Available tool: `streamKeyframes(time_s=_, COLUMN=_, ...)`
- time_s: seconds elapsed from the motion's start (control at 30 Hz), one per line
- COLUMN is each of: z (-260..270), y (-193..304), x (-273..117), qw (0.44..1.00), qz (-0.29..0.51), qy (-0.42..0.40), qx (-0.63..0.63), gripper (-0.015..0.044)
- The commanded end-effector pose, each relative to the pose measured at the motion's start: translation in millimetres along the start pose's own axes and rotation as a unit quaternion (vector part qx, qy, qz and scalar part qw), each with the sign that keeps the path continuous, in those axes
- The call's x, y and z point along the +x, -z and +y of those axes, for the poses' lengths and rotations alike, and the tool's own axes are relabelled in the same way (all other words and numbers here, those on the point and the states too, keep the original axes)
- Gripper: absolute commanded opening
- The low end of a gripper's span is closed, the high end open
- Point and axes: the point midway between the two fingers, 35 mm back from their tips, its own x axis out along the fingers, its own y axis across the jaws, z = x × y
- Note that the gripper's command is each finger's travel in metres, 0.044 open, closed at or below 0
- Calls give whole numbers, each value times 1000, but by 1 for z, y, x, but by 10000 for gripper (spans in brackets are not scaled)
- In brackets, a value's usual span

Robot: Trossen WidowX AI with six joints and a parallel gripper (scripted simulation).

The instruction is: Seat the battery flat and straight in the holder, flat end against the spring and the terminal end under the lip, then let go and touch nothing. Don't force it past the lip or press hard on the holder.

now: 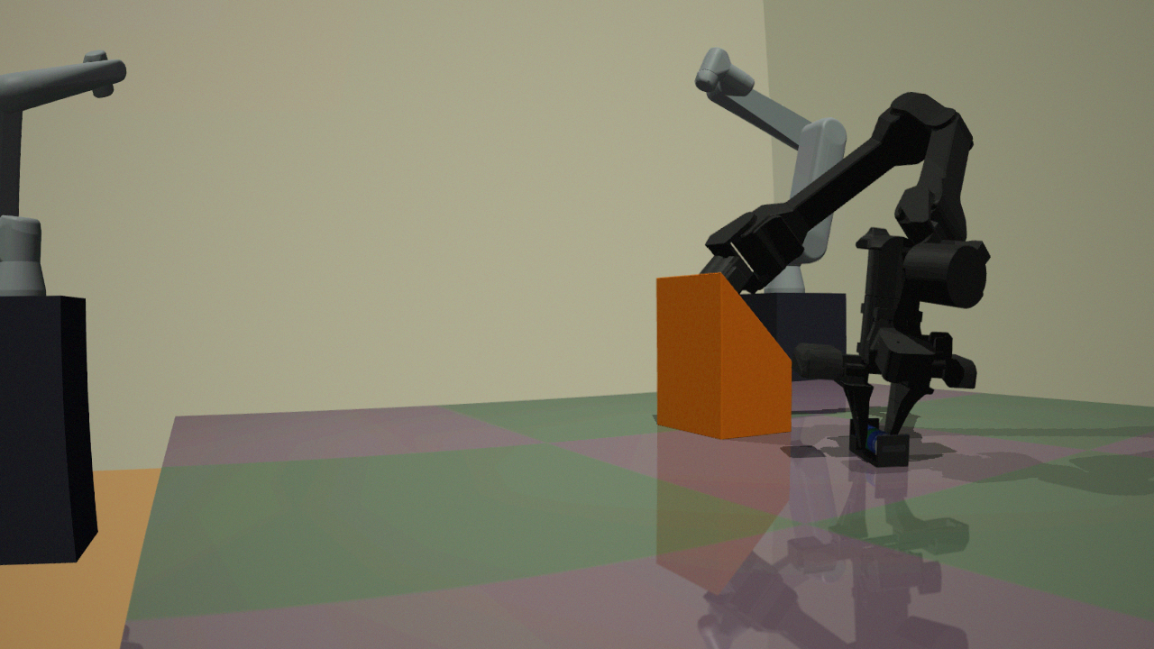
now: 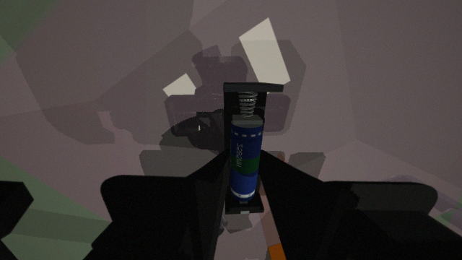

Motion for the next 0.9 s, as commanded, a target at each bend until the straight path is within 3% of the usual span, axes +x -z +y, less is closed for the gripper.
streamKeyframes(time_s=0.0, z=0, y=1, x=0, qw=1000, qz=0, qy=1, qx=1, gripper=179)
streamKeyframes(time_s=0.43, z=-1, y=1, x=-15, qw=1000, qz=0, qy=0, qx=0, gripper=179)
streamKeyframes(time_s=0.77, z=-9, y=8, x=-86, qw=1000, qz=-1, qy=2, qx=0, gripper=440)
streamKeyframes(time_s=0.87, z=-10, y=8, x=-88, qw=1000, qz=-1, qy=2, qx=0, gripper=440)
